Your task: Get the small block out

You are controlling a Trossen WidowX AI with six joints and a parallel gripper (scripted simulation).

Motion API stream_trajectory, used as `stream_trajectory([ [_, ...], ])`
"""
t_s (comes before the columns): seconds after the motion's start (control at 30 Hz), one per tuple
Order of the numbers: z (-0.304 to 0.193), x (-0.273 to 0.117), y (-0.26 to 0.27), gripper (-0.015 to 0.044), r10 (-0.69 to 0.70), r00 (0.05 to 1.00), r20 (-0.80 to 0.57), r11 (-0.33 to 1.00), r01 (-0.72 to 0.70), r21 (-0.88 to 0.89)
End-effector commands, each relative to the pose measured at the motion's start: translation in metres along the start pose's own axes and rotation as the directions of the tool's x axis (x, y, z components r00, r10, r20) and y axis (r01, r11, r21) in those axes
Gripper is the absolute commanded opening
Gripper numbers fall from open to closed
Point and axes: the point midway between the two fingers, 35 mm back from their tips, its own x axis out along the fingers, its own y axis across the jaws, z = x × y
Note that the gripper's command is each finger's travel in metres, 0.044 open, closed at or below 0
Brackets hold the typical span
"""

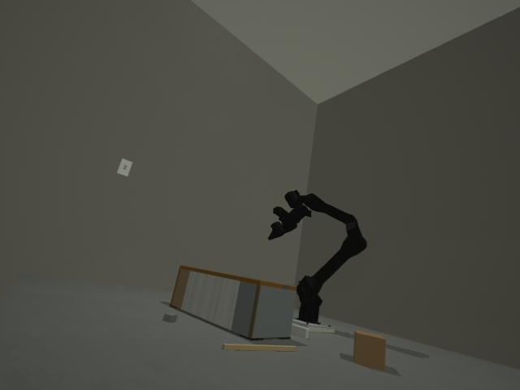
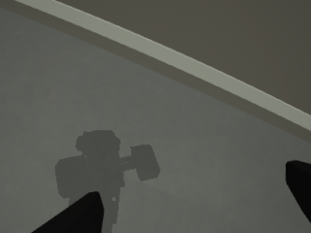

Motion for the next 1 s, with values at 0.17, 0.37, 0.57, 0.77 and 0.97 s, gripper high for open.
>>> stream_trajectory([
  [0.17,0.026,0.041,0.124,0.0400,0.468,0.851,-0.237,0.869,-0.394,0.300],
  [0.37,0.022,0.041,0.195,0.0400,0.589,0.690,-0.421,0.796,-0.405,0.450],
  [0.57,0.007,0.029,0.263,0.0400,0.609,0.506,-0.611,0.786,-0.283,0.549],
  [0.77,-0.017,0.008,0.318,0.0400,0.538,0.330,-0.776,0.833,-0.068,0.549],
  [0.97,-0.019,0.006,0.322,0.0400,0.531,0.319,-0.785,0.837,-0.052,0.545],
])
